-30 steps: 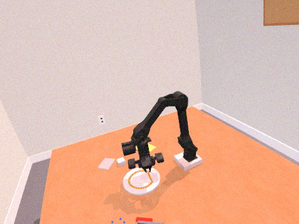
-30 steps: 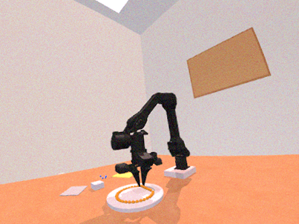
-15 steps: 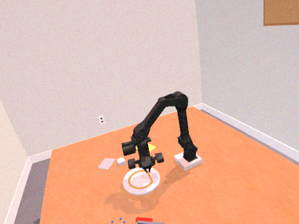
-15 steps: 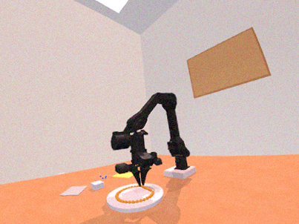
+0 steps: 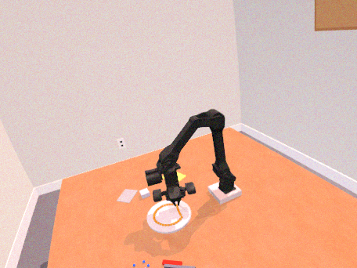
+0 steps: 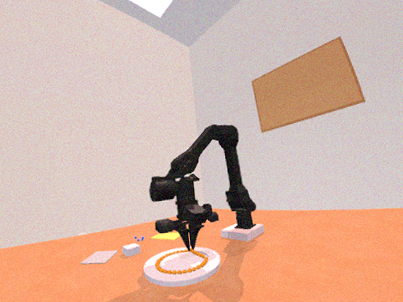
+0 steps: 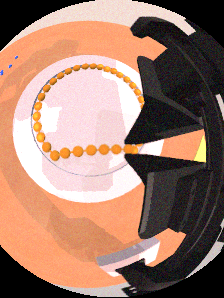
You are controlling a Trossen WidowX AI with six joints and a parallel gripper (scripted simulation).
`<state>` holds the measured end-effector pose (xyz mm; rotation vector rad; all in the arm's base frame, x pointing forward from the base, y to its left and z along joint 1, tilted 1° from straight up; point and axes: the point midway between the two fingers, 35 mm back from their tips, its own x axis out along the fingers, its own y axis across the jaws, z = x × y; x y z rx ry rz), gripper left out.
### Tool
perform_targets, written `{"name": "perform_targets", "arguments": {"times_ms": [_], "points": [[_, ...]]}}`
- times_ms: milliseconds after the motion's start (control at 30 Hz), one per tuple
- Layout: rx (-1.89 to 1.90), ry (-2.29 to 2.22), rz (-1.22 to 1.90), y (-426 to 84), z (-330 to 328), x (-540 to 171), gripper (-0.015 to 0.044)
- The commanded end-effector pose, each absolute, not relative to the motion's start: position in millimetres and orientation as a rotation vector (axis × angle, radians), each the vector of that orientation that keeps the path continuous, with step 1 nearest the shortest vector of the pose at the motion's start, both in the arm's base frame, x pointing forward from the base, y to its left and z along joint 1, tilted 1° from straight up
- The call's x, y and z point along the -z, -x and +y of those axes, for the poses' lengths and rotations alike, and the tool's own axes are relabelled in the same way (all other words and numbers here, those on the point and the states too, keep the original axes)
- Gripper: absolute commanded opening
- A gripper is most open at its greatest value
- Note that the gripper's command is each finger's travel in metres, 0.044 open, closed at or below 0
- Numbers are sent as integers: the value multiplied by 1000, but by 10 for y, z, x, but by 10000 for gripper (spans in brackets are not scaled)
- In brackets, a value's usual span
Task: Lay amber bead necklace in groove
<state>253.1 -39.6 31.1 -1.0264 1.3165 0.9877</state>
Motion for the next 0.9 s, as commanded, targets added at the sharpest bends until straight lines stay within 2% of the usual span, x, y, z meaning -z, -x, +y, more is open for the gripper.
{"name": "perform_targets", "arguments": {"times_ms": [0,633,867], "points": [[-989,1033,1311,-2538,-398,-346,0],[-990,1033,1312,-2441,-395,-256,0],[-986,1028,1314,-2443,-393,-287,184]]}}
